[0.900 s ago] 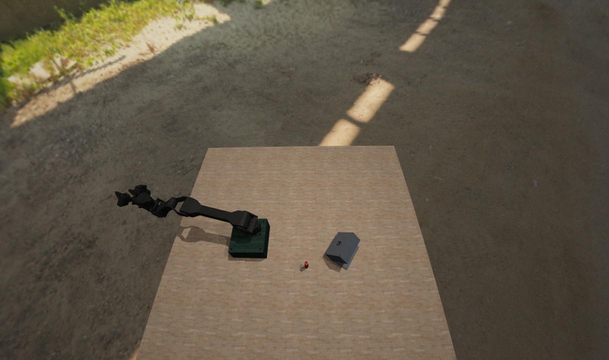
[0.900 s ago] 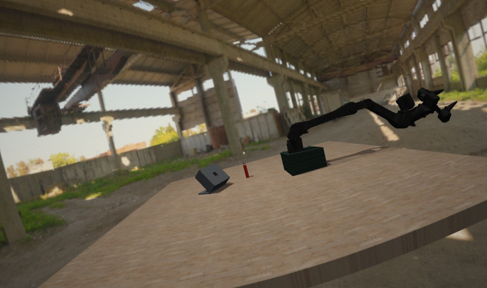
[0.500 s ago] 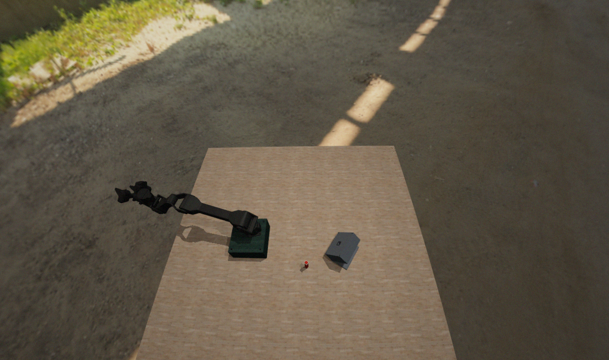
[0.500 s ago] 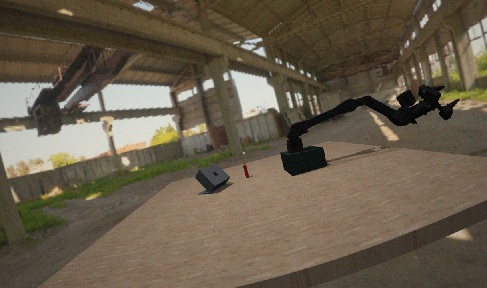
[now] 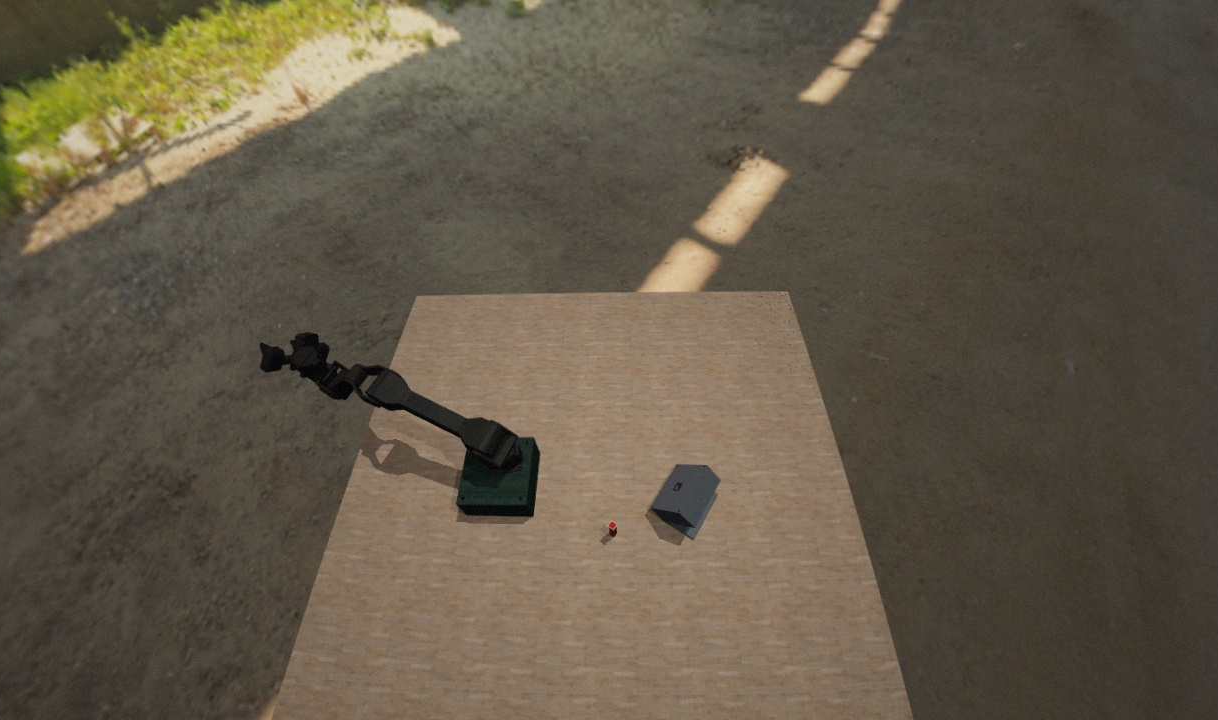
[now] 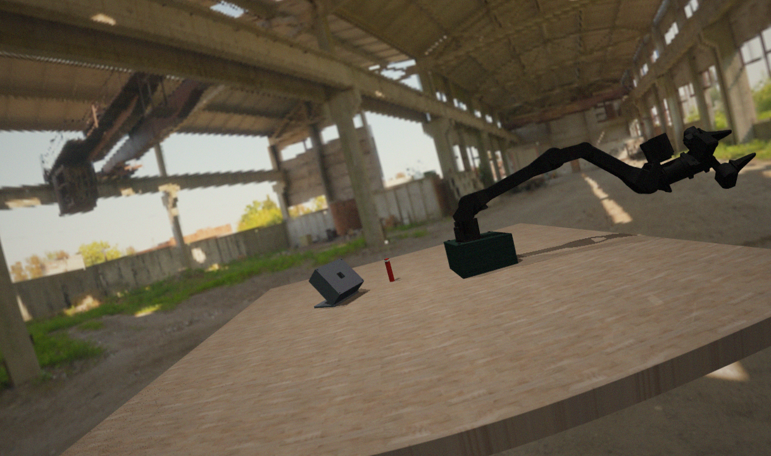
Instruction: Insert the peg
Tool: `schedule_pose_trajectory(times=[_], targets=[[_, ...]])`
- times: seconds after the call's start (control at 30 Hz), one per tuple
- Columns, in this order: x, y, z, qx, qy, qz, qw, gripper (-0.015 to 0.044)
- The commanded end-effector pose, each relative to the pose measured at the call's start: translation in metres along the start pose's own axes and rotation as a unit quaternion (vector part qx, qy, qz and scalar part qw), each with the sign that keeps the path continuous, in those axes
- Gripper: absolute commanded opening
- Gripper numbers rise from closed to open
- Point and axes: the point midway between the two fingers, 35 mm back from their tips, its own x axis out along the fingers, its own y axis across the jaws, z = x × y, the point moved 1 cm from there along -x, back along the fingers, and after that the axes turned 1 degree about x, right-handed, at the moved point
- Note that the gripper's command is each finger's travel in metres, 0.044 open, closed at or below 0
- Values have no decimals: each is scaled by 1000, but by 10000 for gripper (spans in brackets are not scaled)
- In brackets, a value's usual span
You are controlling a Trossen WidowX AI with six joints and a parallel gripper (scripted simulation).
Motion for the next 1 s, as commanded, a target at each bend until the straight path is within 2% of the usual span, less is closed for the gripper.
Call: schedule_pose_trajectory(times=[0.0,0.47,0.97], targets=[[-1,-13,13,-25,0,-24,999,440],[-6,-89,104,-63,-29,-112,991,440],[-37,-164,202,-91,-59,-210,972,440]])
